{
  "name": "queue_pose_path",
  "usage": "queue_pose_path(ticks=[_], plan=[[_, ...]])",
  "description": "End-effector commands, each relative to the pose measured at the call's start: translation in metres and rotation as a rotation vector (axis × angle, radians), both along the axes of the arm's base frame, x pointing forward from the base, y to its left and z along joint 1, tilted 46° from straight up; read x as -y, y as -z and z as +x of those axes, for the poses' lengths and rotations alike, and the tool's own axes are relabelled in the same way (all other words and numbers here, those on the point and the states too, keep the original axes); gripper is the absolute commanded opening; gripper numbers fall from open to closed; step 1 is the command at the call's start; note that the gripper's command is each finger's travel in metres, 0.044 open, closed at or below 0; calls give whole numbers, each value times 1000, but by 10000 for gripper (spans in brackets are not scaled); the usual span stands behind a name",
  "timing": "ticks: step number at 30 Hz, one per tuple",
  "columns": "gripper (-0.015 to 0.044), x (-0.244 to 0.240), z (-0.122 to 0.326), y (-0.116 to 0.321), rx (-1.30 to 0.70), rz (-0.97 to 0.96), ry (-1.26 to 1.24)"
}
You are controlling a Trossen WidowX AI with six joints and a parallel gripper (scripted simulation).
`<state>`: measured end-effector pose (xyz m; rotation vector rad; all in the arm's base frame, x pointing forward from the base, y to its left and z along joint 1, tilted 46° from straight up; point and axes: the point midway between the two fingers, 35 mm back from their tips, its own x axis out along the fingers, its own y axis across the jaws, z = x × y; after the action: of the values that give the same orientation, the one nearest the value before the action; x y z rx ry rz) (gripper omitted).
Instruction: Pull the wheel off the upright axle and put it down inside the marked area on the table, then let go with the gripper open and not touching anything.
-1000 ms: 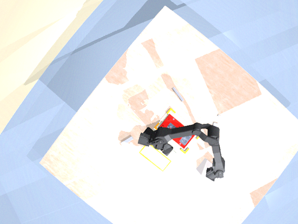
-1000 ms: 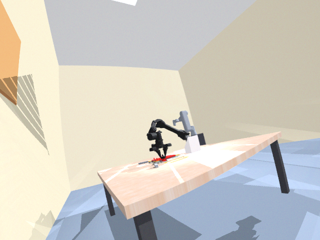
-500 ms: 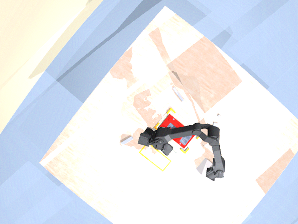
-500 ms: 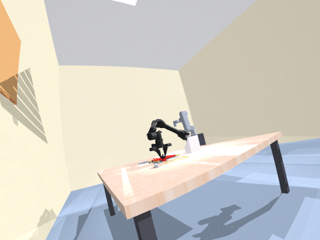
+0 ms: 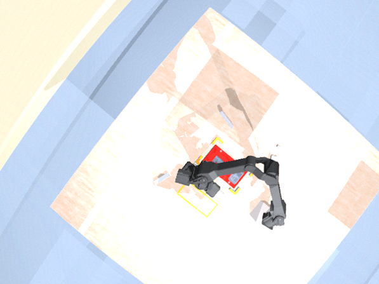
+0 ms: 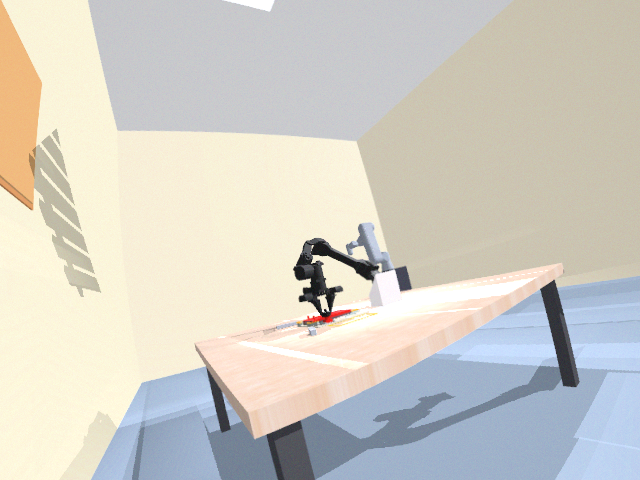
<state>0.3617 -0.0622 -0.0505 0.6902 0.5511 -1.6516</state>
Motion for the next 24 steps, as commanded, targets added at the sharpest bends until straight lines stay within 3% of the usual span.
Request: queue_pose_path(ticks=[1, 24], plan=[[0, -4, 0, -3, -1, 2, -5], [0, -10, 1, -8, 1, 1, -8]])
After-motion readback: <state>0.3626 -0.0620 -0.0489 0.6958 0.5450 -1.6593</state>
